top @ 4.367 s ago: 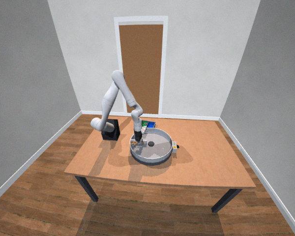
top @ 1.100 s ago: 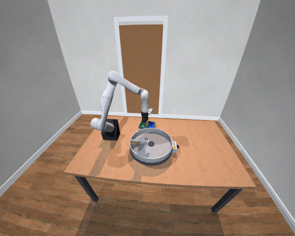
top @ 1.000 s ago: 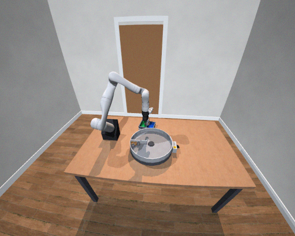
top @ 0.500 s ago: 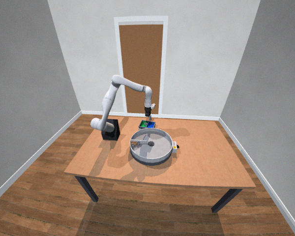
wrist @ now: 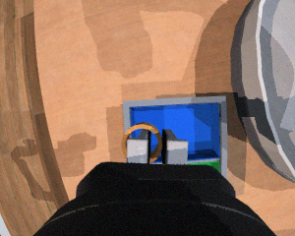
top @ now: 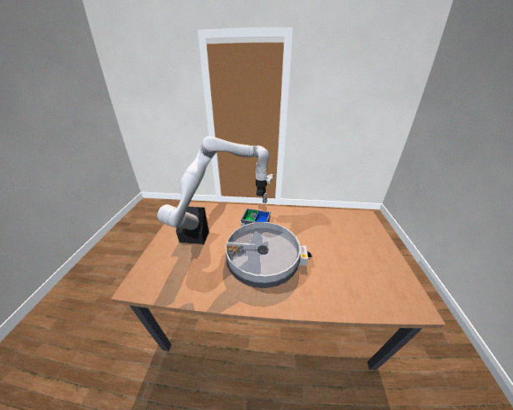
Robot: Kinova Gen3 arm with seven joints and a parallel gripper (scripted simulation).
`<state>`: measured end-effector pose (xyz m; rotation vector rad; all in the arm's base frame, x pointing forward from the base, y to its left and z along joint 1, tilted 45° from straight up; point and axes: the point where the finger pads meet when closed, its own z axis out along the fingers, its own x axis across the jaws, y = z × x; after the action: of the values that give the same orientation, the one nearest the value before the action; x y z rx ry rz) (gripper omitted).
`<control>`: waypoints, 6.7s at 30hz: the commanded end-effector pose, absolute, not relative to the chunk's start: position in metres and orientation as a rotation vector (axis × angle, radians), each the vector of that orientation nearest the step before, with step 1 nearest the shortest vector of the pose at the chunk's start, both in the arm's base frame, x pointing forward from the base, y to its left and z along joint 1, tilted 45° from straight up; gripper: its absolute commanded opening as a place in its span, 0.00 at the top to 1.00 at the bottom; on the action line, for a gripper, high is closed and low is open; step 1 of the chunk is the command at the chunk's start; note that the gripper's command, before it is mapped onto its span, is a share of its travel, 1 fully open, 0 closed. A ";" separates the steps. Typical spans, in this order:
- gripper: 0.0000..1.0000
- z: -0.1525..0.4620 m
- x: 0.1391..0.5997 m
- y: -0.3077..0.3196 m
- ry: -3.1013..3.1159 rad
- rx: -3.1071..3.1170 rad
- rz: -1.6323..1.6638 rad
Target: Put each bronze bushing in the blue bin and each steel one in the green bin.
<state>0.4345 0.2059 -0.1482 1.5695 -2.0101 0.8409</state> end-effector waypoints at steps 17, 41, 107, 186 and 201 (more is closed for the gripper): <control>1.00 -0.153 0.437 0.200 -2.009 1.565 0.842; 1.00 -0.199 0.438 0.155 -2.009 1.565 0.842; 1.00 -0.235 0.439 0.119 -2.009 1.565 0.842; 0.58 -0.249 0.439 0.105 -2.009 1.565 0.842; 0.58 -0.249 0.439 0.105 -2.009 1.565 0.842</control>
<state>0.4385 0.1032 -0.2499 1.5627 -2.0080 0.8418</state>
